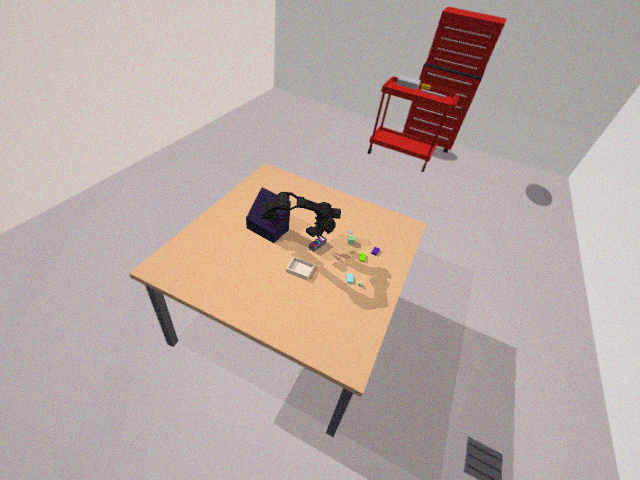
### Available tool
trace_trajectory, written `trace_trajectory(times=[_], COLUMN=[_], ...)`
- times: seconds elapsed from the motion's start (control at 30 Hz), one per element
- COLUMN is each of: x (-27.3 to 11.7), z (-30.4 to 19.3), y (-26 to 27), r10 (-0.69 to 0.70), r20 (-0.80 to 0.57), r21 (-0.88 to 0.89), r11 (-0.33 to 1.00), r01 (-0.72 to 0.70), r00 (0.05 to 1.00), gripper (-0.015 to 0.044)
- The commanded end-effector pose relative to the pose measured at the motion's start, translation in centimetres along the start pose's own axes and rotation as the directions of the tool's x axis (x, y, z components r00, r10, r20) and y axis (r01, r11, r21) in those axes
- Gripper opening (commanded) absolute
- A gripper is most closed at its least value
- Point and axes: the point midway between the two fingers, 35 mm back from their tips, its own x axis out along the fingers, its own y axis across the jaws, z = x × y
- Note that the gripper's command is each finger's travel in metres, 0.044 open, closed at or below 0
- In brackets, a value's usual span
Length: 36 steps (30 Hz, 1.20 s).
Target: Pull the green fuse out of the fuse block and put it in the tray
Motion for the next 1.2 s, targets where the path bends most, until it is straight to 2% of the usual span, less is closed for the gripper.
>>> trace_trajectory(times=[0.0,1.17], x=[0.7,3.8], z=[-0.5,-0.6], y=[0.0,0.1], r10=[-0.013,-0.014], r20=[-0.029,-0.029], r21=[-0.025,-0.025], r11=[1.000,1.000], r01=[0.012,0.013], r00=[0.999,0.999], gripper=[0.0070,0.0070])
